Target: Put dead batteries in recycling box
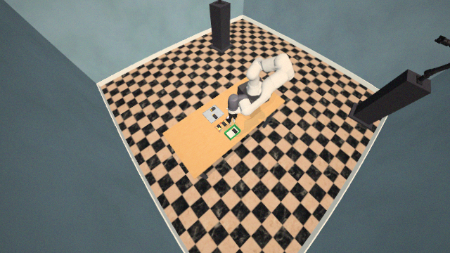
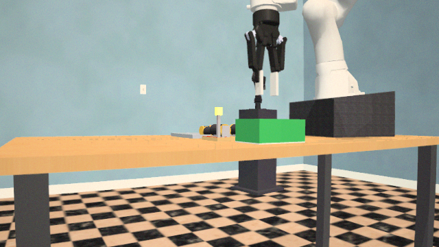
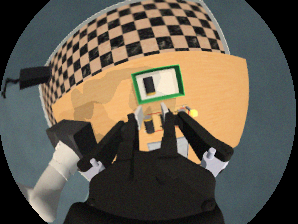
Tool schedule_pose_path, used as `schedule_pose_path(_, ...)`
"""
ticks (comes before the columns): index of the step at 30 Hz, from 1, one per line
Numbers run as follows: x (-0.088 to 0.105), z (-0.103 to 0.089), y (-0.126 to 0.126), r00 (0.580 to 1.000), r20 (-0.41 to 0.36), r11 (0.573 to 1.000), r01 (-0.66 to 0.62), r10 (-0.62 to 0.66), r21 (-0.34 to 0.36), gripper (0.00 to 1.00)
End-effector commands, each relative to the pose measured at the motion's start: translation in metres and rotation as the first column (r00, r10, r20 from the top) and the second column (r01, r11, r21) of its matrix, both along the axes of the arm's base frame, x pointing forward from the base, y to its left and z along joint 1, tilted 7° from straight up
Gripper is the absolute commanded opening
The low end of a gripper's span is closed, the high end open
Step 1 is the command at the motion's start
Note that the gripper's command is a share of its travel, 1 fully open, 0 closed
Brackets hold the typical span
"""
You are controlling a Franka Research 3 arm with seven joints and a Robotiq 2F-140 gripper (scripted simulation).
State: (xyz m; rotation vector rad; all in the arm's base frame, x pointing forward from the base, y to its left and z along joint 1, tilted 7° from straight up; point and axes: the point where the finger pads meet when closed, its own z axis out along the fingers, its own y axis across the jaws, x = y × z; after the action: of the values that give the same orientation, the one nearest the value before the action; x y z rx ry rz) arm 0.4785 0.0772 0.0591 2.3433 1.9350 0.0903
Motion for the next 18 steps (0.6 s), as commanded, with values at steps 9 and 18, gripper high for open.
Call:
schedule_pose_path(9,-0.025,0.007,-0.183,0.999,0.006,0.999,-0.049,0.049,-0.010,0.29)
schedule_pose_path(18,-0.037,0.009,-0.261,0.999,0.006,0.999,-0.049,0.049,-0.010,0.29)
